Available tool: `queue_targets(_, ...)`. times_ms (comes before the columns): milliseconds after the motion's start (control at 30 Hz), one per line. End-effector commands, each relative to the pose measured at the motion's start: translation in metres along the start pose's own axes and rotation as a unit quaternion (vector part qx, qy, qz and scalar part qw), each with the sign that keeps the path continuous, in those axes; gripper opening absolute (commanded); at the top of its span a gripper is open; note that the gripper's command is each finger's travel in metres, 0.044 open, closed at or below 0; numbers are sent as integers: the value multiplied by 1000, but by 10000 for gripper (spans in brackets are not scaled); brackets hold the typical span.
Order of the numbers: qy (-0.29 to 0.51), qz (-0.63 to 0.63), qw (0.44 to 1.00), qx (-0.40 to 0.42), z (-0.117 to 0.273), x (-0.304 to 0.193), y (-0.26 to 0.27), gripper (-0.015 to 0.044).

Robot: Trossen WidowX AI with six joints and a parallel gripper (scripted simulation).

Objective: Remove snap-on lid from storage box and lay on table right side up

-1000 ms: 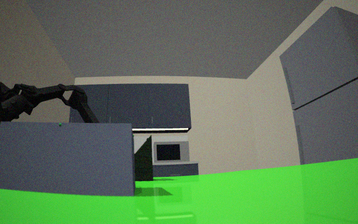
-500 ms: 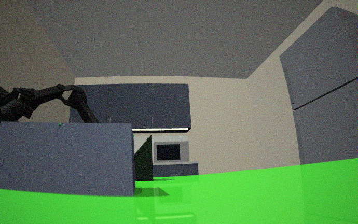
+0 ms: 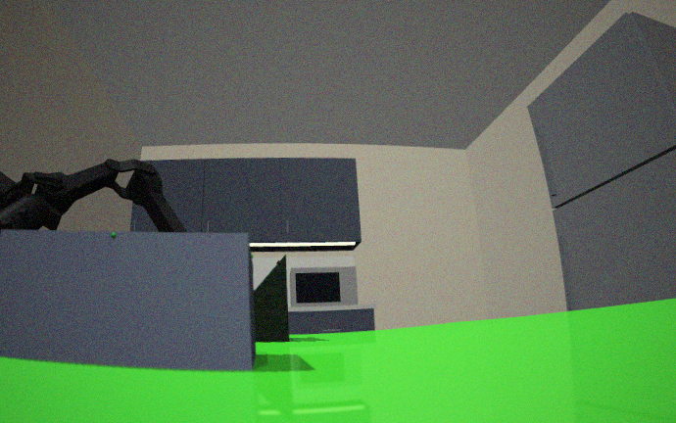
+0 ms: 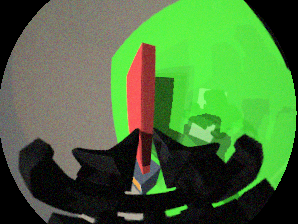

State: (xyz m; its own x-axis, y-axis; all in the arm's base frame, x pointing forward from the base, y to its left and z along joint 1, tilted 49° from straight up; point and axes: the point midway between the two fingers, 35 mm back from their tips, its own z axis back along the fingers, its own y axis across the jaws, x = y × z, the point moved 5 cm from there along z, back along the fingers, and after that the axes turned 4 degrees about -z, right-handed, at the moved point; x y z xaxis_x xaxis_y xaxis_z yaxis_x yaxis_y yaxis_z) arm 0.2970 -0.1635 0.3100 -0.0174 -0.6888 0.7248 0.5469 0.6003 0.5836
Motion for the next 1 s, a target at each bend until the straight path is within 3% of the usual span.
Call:
queue_targets(0, 7, 1, 1000, -10, -7, -4, -8, 0)
queue_targets(167, 7, 2, 1000, -10, -9, -4, -11, 0)
queue_targets(500, 7, 1, 1000, -10, -2, 2, -2, 263)
queue_targets(567, 7, 1, 1000, -10, -2, 2, -2, 275)
queue_targets(767, 7, 2, 1000, -10, 5, 0, -11, 433)
queue_targets(967, 7, 2, 1000, -10, 14, 0, -19, 440)
